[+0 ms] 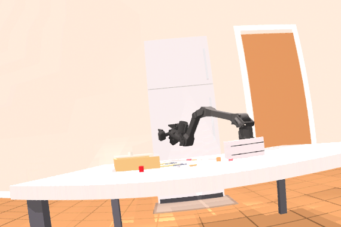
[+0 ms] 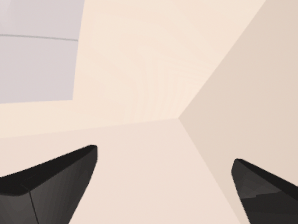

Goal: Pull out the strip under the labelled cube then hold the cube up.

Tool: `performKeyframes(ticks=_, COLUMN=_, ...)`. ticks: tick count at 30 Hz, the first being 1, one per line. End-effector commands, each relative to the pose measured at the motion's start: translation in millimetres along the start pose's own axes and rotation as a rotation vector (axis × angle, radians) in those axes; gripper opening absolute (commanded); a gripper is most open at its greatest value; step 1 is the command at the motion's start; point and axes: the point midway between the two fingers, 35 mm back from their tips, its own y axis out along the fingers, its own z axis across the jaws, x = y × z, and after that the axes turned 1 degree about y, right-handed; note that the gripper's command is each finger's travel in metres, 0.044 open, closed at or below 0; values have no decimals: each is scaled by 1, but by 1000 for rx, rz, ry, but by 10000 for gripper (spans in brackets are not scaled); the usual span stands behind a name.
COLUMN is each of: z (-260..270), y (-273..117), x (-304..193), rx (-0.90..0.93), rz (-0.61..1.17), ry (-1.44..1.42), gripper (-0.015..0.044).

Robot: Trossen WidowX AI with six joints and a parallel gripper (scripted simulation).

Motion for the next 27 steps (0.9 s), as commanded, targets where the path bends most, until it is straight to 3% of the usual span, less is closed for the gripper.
performKeyframes(ticks=1, z=-2, y=1, x=-2, rx=-5, rz=-4, ry=-11, gripper=400)
performKeyframes(ticks=7, z=-64, y=13, x=-63, rx=-163, rz=-80, ry=-329, gripper=400)
performKeyframes(ticks=12, z=-117, y=-1, x=-122, rx=-345, rz=-93, ry=-640, gripper=400)
performKeyframes(ticks=27, z=-201, y=-137, x=-251, rx=-867, rz=213, ry=-1462, gripper=400)
